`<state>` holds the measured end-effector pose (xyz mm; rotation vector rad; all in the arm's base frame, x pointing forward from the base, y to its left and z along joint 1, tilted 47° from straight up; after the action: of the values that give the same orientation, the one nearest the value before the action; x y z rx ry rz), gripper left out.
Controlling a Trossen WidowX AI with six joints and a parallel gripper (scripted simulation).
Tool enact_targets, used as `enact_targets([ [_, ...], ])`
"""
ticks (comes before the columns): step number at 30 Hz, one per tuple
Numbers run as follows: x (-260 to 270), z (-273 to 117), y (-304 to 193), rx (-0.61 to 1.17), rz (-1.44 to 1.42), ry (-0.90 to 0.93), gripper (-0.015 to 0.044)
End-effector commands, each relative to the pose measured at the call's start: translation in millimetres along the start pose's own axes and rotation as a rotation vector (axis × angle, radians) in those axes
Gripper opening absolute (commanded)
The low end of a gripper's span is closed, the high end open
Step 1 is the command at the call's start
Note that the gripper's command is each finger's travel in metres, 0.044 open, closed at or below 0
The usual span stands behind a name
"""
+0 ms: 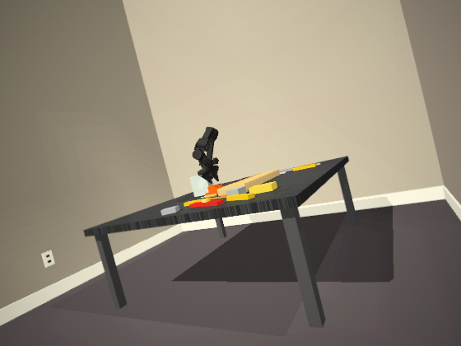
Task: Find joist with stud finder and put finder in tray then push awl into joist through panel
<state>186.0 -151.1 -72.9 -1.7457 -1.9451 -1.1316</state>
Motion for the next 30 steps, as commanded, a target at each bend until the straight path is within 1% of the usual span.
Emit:
enact_targets([
  [1, 0, 5, -1, -0.004, 0.007, 0.005, 0.0440],
  [29, 2, 47, -13, -0.005, 0.007, 0.006, 0.0440],
  [30, 2, 47, -13, -0.005, 0.007, 0.006, 0.0414],
])
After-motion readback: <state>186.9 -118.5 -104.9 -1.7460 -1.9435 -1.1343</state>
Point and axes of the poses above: the point midway between the two fingers, 35 mm back from their tips, its own z axis out along the fingers, its own x axis across the jaws, y = z × x, the point moved 2 cm from there along -z, back along the fingers, and after that the axes turned 4 degrees about -z, right-handed, at the moved point
